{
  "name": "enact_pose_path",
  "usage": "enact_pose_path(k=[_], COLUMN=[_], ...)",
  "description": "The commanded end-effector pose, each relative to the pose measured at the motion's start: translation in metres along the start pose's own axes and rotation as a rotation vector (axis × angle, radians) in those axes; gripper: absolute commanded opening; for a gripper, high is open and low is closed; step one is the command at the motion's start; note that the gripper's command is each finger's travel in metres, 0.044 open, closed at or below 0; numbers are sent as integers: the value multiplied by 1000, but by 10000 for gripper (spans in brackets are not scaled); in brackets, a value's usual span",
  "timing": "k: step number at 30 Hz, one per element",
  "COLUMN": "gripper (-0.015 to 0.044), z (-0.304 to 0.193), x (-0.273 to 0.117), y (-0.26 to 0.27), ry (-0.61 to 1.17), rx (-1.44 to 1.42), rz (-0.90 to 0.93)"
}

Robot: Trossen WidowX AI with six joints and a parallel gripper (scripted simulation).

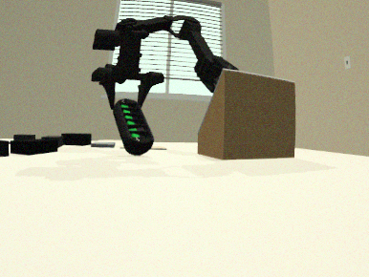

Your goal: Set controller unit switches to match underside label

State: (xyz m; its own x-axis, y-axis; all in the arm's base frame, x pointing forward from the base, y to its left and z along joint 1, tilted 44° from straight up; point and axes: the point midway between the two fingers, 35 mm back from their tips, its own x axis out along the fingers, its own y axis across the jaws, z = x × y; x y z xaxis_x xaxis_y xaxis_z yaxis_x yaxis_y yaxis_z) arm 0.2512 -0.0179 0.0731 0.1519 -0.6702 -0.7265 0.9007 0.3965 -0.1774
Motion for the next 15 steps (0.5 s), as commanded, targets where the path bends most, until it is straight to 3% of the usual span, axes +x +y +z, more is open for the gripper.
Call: enact_pose_path(k=[1, 15], gripper=[338, 338], z=[4, 13], x=[0, 6], y=[1, 1], ry=[-11, -11], rx=[-4, -3], rz=[4, 4])
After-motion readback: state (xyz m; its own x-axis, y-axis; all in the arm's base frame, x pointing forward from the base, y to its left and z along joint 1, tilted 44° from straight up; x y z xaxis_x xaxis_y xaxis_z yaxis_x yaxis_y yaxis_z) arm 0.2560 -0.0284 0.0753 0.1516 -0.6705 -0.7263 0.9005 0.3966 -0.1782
